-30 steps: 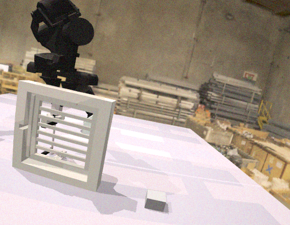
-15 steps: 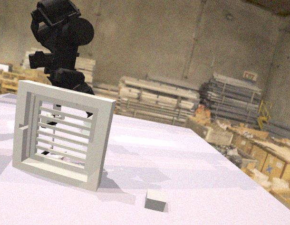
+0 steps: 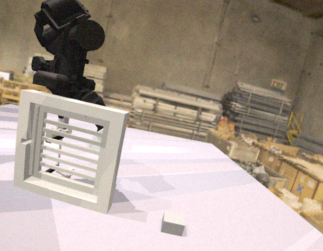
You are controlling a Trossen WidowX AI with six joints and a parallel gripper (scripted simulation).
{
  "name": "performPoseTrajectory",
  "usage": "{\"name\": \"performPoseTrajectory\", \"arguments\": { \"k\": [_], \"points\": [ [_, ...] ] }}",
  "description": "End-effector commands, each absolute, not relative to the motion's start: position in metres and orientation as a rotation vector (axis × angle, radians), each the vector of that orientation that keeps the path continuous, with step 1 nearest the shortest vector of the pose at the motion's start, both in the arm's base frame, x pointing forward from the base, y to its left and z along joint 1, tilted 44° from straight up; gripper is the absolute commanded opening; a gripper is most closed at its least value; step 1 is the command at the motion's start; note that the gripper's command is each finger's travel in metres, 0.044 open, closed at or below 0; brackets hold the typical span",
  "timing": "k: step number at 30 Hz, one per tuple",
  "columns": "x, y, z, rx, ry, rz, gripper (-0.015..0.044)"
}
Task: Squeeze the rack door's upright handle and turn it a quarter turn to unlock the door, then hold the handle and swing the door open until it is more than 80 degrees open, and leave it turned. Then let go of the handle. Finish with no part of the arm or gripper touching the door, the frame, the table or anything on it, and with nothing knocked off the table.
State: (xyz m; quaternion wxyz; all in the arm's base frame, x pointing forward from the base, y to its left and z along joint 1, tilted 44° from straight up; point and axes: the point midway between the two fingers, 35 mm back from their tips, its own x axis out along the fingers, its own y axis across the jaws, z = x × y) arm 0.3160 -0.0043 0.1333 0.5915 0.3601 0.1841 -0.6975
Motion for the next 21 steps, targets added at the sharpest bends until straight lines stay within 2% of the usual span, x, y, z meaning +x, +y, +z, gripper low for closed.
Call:
{"name": "performPoseTrajectory", "arguments": {
  "k": [1,5,21],
  "points": [
    [0.3161,-0.0047,0.1326,0.971,0.283,-1.681,0.002],
    [0.3161,-0.0047,0.1326,1.092,0.148,-1.724,0.002],
    [0.3161,-0.0047,0.1326,1.098,0.141,-1.726,0.002]
  ]
}}
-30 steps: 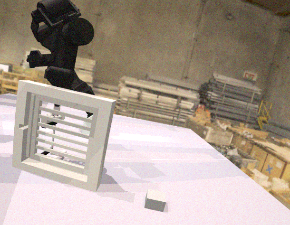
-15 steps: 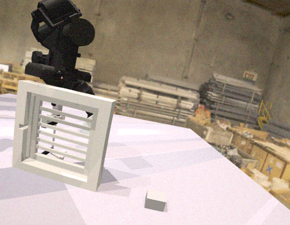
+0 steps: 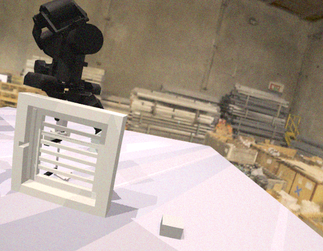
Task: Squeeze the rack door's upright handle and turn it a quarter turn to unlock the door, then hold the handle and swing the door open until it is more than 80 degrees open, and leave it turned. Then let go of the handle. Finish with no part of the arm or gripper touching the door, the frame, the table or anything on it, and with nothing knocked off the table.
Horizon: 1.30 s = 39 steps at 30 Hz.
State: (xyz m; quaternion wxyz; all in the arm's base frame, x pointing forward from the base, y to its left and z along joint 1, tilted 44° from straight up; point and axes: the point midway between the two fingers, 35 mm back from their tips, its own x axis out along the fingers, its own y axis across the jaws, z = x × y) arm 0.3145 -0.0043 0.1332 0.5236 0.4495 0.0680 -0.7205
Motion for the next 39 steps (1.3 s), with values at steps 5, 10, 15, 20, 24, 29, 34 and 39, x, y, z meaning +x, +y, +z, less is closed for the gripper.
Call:
{"name": "performPoseTrajectory", "arguments": {
  "k": [5,10,15,20,24,29,34,39],
  "points": [
    [0.3161,-0.0047,0.1326,1.098,0.141,-1.726,0.0151],
    [0.3161,-0.0047,0.1326,1.098,0.141,-1.726,0.0282],
    [0.3161,-0.0047,0.1326,1.007,0.244,-1.695,0.0292],
    [0.3161,-0.0047,0.1326,0.823,0.442,-1.618,0.0292],
    [0.3161,-0.0047,0.1327,0.673,0.592,-1.546,0.0292],
    [0.3161,-0.0047,0.1327,0.484,0.769,-1.443,0.0292],
    [0.3161,-0.0047,0.1327,0.294,0.934,-1.326,0.0292],
    [0.3161,-0.0047,0.1327,0.103,1.086,-1.195,0.0292]
  ]
}}
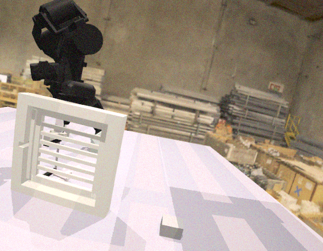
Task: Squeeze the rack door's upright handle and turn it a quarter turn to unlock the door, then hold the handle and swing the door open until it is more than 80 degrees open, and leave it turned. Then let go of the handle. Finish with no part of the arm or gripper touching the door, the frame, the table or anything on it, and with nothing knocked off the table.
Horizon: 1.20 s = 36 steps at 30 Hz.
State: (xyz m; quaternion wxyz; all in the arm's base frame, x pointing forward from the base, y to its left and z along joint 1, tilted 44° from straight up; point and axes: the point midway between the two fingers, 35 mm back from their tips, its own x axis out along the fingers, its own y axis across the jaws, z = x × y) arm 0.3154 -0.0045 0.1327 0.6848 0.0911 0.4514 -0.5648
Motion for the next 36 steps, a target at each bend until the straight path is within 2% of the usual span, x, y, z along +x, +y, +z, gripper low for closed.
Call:
{"name": "performPoseTrajectory", "arguments": {
  "k": [1,19,36],
  "points": [
    [0.3161,-0.0047,0.1327,0.065,1.114,-1.167,0.0292],
    [0.3161,-0.0046,0.1327,-0.621,1.542,-0.585,0.0292],
    [0.3161,-0.0046,0.1327,-1.246,1.767,0.103,0.0292]
  ]
}}
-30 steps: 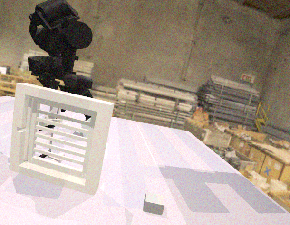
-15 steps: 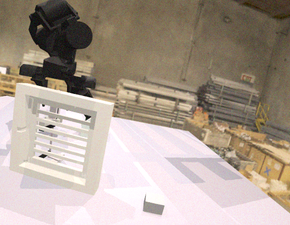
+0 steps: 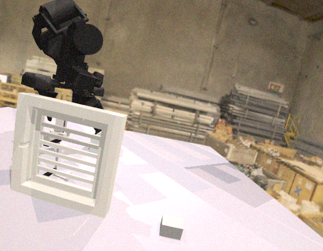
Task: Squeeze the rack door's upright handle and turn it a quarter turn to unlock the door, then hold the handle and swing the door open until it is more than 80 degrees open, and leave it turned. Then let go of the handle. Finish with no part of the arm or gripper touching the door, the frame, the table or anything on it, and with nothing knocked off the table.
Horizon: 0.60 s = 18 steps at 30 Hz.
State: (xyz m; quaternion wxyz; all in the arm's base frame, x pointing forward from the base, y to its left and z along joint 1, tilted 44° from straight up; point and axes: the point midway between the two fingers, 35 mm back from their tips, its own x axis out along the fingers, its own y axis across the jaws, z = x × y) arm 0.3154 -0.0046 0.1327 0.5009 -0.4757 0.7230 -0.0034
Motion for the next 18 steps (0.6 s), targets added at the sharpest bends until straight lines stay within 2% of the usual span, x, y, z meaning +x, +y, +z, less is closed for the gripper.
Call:
{"name": "performPoseTrajectory", "arguments": {
  "k": [1,11,18],
  "points": [
    [0.3161,-0.0046,0.1327,-1.281,1.774,0.148,0.0292],
    [0.3161,-0.0046,0.1327,-1.617,1.799,0.61,0.0292],
    [0.3161,-0.0046,0.1327,-1.638,1.798,0.642,0.0285]
  ]
}}
